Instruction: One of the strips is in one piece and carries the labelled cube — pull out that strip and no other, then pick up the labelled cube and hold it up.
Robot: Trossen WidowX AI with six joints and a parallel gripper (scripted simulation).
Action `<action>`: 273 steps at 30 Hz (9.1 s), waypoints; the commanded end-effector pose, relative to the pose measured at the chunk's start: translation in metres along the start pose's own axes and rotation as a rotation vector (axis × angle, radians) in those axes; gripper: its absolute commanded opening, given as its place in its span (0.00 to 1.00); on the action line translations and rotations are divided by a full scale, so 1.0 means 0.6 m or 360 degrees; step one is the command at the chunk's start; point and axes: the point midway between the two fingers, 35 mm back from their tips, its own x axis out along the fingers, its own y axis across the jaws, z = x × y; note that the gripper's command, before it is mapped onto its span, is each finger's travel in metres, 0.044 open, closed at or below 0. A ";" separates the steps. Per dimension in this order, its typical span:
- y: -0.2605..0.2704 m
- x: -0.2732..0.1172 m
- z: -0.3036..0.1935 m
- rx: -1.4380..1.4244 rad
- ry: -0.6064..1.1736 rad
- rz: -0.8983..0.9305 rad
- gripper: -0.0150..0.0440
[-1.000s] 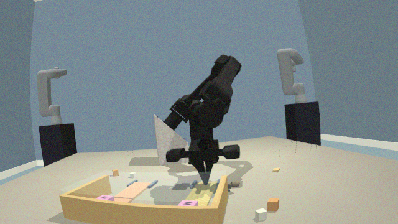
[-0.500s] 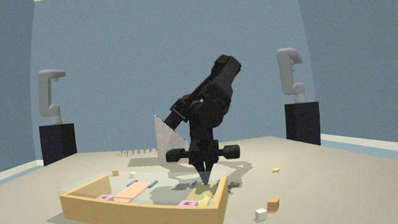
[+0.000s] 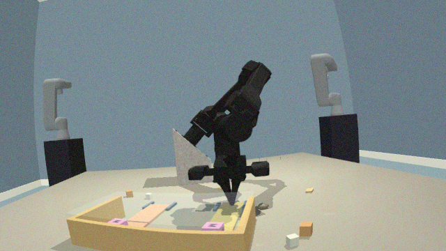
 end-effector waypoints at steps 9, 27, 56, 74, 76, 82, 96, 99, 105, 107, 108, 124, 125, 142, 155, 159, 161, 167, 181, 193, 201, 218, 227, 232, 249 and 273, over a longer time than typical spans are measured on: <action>-0.003 0.007 -0.037 0.0014 0.0023 -0.0005 0.25; -0.003 0.008 -0.083 0.0016 0.0025 -0.0005 0.25; -0.004 0.008 -0.158 0.0019 0.0028 -0.0005 0.25; -0.004 0.008 -0.203 0.0020 0.0030 -0.0005 0.25; -0.004 0.008 -0.208 0.0021 0.0030 -0.0005 0.25; -0.004 0.008 -0.223 0.0021 0.0031 -0.0005 0.25; -0.004 0.007 -0.257 0.0022 0.0032 -0.0005 0.25; -0.004 0.007 -0.264 0.0022 0.0032 -0.0005 0.25; -0.004 0.007 -0.279 0.0023 0.0033 -0.0005 0.25; -0.004 0.007 -0.284 0.0023 0.0033 -0.0005 0.25; -0.004 0.007 -0.287 0.0023 0.0033 -0.0005 0.25; -0.004 0.007 -0.291 0.0023 0.0033 -0.0005 0.25; -0.004 0.007 -0.291 0.0023 0.0033 -0.0005 0.25; 0.004 -0.069 -0.274 0.0022 0.0031 -0.0007 0.25; -0.005 -0.069 -0.207 0.0134 0.0028 -0.0008 0.70; -0.008 -0.070 -0.182 0.0133 0.0027 -0.0009 0.88; -0.009 -0.071 -0.170 0.0133 0.0027 -0.0009 0.97; -0.012 -0.073 -0.133 0.0131 0.0025 -0.0009 1.00; -0.013 -0.080 -0.048 0.0128 0.0022 -0.0009 1.00; -0.007 -0.088 0.024 0.0126 0.0019 -0.0009 1.00; 0.002 -0.098 0.070 0.0124 0.0017 -0.0009 1.00; 0.004 -0.064 0.078 0.0124 0.0017 -0.0009 0.68; 0.004 -0.039 0.077 0.0124 0.0017 -0.0008 0.68; 0.004 -0.026 0.077 0.0124 0.0018 -0.0007 0.68; 0.007 -0.011 0.078 0.0110 0.0011 -0.0008 0.51; -0.032 -0.072 0.009 0.0124 0.0018 -0.0011 0.25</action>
